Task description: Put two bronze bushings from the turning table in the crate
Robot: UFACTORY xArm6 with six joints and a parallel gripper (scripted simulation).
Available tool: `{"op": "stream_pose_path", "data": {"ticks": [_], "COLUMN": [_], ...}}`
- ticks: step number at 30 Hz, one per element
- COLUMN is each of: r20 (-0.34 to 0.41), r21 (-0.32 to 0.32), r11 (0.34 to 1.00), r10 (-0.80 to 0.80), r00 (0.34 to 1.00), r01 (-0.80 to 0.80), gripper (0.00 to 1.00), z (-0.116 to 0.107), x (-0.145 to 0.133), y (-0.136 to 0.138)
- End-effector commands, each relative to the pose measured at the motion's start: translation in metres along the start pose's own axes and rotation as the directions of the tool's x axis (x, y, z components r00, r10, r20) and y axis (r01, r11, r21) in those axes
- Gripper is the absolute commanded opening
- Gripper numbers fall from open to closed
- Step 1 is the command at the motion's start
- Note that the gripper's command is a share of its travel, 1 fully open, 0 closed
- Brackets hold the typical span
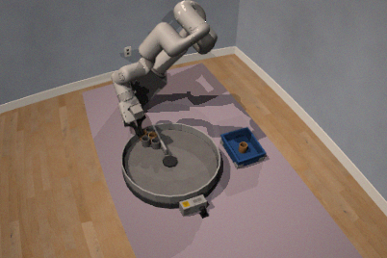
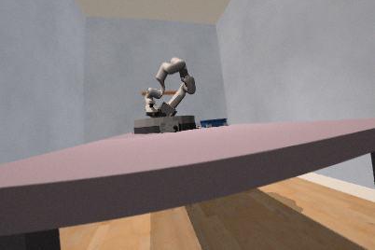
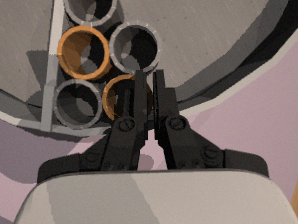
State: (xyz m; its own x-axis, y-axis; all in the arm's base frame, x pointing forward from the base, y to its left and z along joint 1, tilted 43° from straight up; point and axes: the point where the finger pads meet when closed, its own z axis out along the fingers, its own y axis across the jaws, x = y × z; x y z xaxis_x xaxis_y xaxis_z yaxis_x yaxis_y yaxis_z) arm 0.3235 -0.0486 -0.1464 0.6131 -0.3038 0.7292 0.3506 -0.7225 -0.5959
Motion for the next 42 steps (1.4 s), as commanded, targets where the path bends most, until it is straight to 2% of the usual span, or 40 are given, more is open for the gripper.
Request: {"op": "stream_pose_path", "data": {"ticks": [1,19,33,42], "r20": [-0.001,-0.001,-0.001,-0.001], "r21": [0.000,0.000,0.000,0.000], "r11": [1.000,1.000,1.000,1.000], "r10": [-0.001,-0.001,-0.001,-0.001], "r00": [1.000,1.000,1.000,1.000], "r01": [0.001,0.001,0.001,0.001], "gripper": [0.00,0.00,0.00,0.00], "z": [0.000,-0.005,-0.048,-0.053], "x": [0.001,0.004,0.041,0.044], "y": [0.000,0.000,0.000,0.000]}}
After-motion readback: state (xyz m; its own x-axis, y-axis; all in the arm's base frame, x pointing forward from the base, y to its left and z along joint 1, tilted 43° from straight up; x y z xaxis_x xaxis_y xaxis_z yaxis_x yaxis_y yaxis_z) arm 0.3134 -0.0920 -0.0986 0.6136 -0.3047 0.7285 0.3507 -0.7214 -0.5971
